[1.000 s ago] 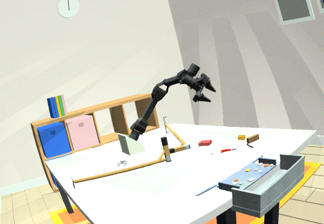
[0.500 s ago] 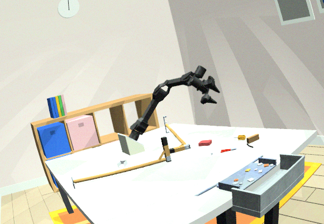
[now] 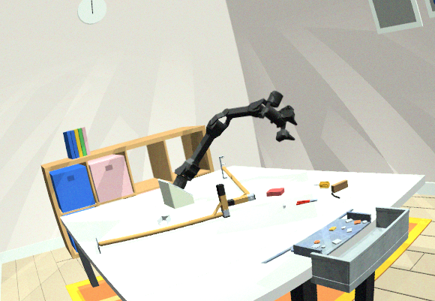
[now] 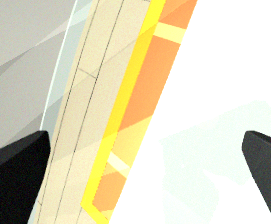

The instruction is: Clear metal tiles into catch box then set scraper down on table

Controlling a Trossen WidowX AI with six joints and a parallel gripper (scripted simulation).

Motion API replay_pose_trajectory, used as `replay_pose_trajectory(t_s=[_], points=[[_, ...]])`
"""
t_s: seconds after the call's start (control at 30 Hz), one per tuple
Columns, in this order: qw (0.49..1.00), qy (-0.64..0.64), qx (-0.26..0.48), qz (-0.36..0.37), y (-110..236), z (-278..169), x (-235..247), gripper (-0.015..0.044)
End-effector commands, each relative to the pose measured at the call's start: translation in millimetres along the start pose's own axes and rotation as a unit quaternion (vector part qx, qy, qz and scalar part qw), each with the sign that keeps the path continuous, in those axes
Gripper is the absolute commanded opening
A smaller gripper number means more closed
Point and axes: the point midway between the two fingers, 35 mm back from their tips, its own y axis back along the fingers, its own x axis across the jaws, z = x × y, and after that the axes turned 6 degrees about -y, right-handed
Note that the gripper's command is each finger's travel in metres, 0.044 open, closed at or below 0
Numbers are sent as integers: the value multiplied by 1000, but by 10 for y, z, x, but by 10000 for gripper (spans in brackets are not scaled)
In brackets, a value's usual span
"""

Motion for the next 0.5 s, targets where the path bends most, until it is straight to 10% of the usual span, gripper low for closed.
replay_pose_trajectory(t_s=[0.0,0.47], points=[[999,2,28,16,-108,-128,156,440],[992,-3,115,53,-417,-548,492,440]])
